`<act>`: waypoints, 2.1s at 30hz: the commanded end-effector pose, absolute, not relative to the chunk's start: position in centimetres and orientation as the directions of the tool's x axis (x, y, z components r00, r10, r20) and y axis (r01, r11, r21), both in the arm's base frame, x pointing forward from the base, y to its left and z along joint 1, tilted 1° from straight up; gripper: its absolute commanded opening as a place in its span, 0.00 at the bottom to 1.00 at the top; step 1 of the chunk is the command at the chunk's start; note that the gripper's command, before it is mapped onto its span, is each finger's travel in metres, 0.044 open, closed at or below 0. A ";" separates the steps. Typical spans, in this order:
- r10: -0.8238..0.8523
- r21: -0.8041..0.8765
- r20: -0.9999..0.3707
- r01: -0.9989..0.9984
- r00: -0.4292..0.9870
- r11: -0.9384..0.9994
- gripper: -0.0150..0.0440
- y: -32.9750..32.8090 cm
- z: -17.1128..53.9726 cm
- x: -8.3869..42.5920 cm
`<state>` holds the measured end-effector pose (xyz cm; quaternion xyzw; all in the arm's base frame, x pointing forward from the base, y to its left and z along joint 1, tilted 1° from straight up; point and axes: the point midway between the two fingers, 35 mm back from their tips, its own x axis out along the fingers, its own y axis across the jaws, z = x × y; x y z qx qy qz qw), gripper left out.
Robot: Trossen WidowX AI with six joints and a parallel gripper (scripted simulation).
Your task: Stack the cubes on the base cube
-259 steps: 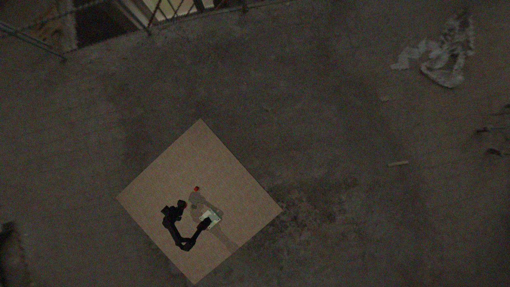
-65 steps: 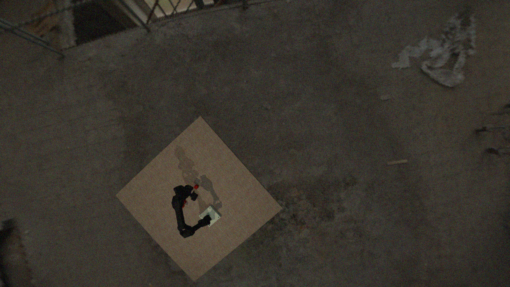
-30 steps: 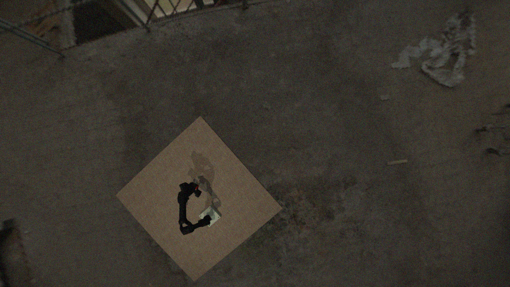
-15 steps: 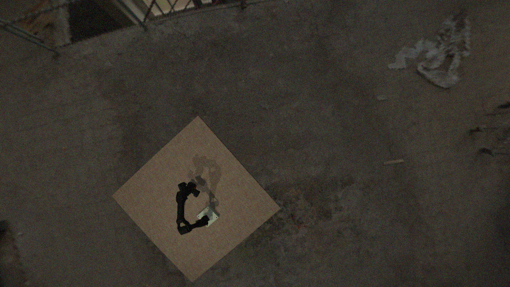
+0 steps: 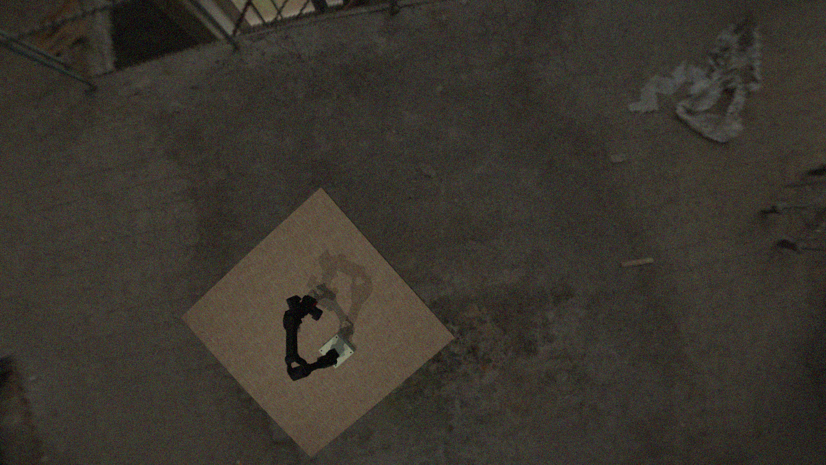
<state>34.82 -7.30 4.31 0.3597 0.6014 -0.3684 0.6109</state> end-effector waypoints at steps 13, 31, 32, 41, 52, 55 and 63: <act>-0.022 0.008 -1.000 0.881 0.021 0.473 0.43 -7.2 10.0 35.1; -0.022 0.008 -1.000 0.876 0.021 0.482 0.43 -6.6 13.4 34.6; -0.021 0.008 -1.000 0.873 0.021 0.488 0.43 -6.2 13.3 34.6; -0.018 0.008 -1.000 0.842 0.021 0.540 0.43 -3.2 13.1 34.5; -0.015 0.008 -1.000 0.799 0.021 0.601 0.43 0.3 12.9 34.0; -0.014 0.008 -1.000 0.787 0.021 0.617 0.43 1.3 12.8 33.8; -0.011 0.008 -1.000 0.753 0.020 0.658 0.43 3.7 12.6 33.2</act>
